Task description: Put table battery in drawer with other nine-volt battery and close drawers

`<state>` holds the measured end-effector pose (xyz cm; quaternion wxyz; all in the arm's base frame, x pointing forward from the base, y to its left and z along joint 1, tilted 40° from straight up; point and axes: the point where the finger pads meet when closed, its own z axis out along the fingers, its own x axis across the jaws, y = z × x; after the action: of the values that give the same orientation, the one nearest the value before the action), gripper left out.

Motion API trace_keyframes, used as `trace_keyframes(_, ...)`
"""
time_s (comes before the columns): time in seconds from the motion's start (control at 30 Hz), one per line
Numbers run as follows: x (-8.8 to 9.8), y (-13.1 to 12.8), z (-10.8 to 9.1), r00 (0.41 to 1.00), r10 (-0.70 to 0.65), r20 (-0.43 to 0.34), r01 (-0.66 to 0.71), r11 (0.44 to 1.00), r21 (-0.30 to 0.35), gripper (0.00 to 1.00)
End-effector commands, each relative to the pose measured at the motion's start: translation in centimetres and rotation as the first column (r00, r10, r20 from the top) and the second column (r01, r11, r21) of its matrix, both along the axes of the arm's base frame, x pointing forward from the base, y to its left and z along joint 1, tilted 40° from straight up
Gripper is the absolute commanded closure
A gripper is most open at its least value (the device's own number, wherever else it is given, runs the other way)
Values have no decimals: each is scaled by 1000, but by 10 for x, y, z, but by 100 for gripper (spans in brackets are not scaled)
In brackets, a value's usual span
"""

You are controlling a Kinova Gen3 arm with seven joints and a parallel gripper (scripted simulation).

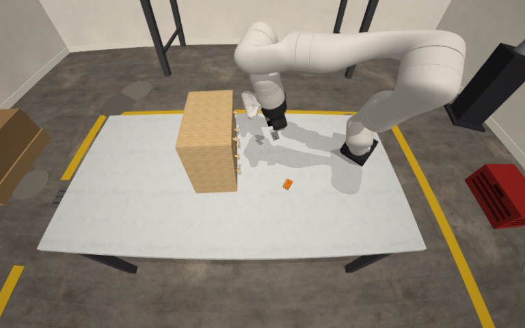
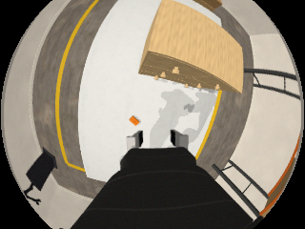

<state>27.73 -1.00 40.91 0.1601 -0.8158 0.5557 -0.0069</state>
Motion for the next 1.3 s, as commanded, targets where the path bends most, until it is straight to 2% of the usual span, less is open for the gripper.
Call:
trace_keyframes(0.0,8,-30,-23,983,-148,-110,155,986,61,0)
trace_keyframes(0.03,7,-42,-29,960,-233,-154,249,964,94,0)
trace_keyframes(0.07,7,-42,-29,960,-233,-154,249,964,94,0)
trace_keyframes(0.1,6,-53,-35,928,-314,-200,342,932,122,0)
trace_keyframes(0.17,6,-53,-35,928,-314,-200,342,932,122,0)
trace_keyframes(0.2,4,-65,-41,887,-390,-247,432,890,146,0)
trace_keyframes(0.23,4,-65,-41,887,-390,-247,432,890,146,0)
trace_keyframes(0.27,2,-76,-46,838,-459,-294,517,840,164,0)
trace_keyframes(0.33,2,-76,-46,838,-459,-294,517,840,164,0)
trace_keyframes(0.37,-1,-87,-51,783,-520,-341,597,782,177,0)
trace_keyframes(0.47,-1,-87,-51,783,-520,-341,597,782,177,0)
trace_keyframes(0.5,-3,-98,-56,723,-574,-385,670,719,186,0)
trace_keyframes(0.63,-3,-98,-56,723,-574,-385,670,719,186,0)
trace_keyframes(0.67,-6,-108,-61,659,-619,-428,735,651,189,0)
trace_keyframes(0.8,-6,-108,-61,659,-619,-428,735,651,189,0)
trace_keyframes(0.83,-9,-118,-66,592,-656,-469,792,580,189,0)
trace_keyframes(1.13,-9,-118,-66,592,-656,-469,792,580,189,0)
trace_keyframes(1.17,-12,-127,-70,525,-684,-506,841,509,185,0)
trace_keyframes(1.27,-12,-127,-70,525,-684,-506,841,509,185,0)
